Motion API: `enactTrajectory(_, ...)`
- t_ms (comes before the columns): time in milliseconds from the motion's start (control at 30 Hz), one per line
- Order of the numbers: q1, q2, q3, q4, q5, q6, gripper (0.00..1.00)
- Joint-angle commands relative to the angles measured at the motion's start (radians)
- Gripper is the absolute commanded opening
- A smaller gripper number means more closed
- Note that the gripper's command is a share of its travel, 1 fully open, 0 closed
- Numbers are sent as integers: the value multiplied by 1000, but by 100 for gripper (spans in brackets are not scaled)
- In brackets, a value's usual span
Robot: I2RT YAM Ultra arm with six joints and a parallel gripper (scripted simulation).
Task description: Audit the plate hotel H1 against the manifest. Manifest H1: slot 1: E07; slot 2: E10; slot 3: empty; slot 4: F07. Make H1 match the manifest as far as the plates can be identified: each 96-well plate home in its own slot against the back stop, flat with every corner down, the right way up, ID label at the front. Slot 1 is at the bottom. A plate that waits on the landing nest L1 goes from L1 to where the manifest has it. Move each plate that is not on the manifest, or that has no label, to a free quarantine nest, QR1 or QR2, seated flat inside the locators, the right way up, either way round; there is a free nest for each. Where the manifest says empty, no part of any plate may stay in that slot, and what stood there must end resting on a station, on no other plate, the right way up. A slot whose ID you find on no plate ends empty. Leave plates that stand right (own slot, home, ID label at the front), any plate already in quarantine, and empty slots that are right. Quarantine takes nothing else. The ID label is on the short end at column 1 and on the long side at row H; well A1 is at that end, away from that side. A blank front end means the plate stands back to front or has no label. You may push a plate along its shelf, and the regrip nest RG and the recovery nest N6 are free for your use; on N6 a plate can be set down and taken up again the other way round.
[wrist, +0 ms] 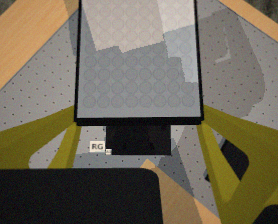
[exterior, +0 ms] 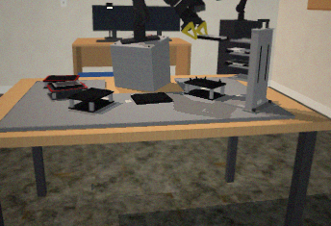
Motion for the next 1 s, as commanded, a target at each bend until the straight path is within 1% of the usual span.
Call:
enactTrajectory(0, 17, -38, -22, 23, 16, 16, 86)
enactTrajectory(167, 29, -57, -36, 24, 24, 25, 86)
enactTrajectory(233, 33, -63, -56, 25, 27, 29, 86)
enactTrajectory(333, 41, -75, -66, 25, 32, 35, 86)
enactTrajectory(400, 41, -75, -66, 25, 32, 35, 86)
enactTrajectory(433, 46, -80, -33, 24, 37, 38, 86)
enactTrajectory(500, 48, -84, -79, 24, 37, 40, 86)
enactTrajectory(567, 48, -83, -70, 29, 37, 40, 86)
enactTrajectory(633, 42, -79, -78, 34, 37, 40, 86)
enactTrajectory(667, 41, -68, -87, 36, 38, 40, 86)
enactTrajectory(767, 36, -39, -74, 44, 37, 39, 86)
enactTrajectory(833, 34, -41, -90, 50, 37, 37, 86)
enactTrajectory(967, 30, -32, -79, 56, 36, 35, 86)
